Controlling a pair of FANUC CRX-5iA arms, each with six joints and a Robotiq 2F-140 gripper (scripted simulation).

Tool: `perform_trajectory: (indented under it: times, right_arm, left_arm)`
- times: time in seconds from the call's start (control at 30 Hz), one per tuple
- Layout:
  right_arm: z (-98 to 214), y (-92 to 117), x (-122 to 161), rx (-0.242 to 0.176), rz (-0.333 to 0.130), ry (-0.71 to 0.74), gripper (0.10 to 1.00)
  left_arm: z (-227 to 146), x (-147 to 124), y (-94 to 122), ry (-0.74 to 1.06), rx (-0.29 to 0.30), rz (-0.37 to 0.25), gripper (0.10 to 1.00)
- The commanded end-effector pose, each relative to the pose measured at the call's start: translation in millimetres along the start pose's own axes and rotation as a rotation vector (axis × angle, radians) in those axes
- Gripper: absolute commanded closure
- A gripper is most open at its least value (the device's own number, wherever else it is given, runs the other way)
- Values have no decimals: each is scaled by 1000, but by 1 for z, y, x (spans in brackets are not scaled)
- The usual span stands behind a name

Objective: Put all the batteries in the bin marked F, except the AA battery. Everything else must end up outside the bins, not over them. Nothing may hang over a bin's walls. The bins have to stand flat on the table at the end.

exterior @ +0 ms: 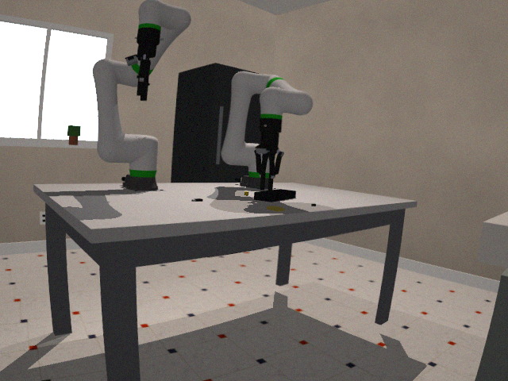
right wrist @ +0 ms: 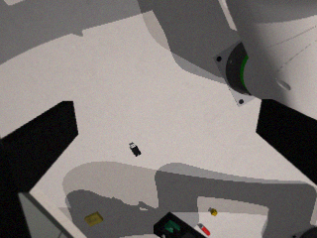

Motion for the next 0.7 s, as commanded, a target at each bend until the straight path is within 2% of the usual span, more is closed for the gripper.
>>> perform_trajectory:
  times: [0.0, 0.07, 0.23, 0.27, 0.33, 0.67]
  right_arm:
    - [0, 0, 0, 1, 0, 0, 98]
    - [0, 0, 0, 1, 0, 0, 98]
    - [0, 0, 0, 1, 0, 0, 98]
    - [0, 0, 0, 1, 0, 0, 98]
    - [0, 0, 0, 1, 0, 0, 98]
    - [0, 0, 0, 1, 0, 0, 98]
  left_arm:
    - [0, 0, 4, 0, 1, 2, 816]
    - [0, 0, 14, 0, 1, 1, 816]
    - [0, 0, 15, 0, 1, 1, 816]
    - [0, 0, 19, 0, 1, 2, 98]
    - [0, 0, 19, 0, 1, 2, 98]
    - [0, 0, 59, 0, 1, 2, 98]
Point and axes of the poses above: on each arm, the point where the finger pads meet when closed, its own y axis back along the fingers, its own z axis across the jaws, x = y × z, the point moved 7 cm from there along y, back along the fingers, and after that the axes turned 12 degrees about -y, right-handed, at the moved point
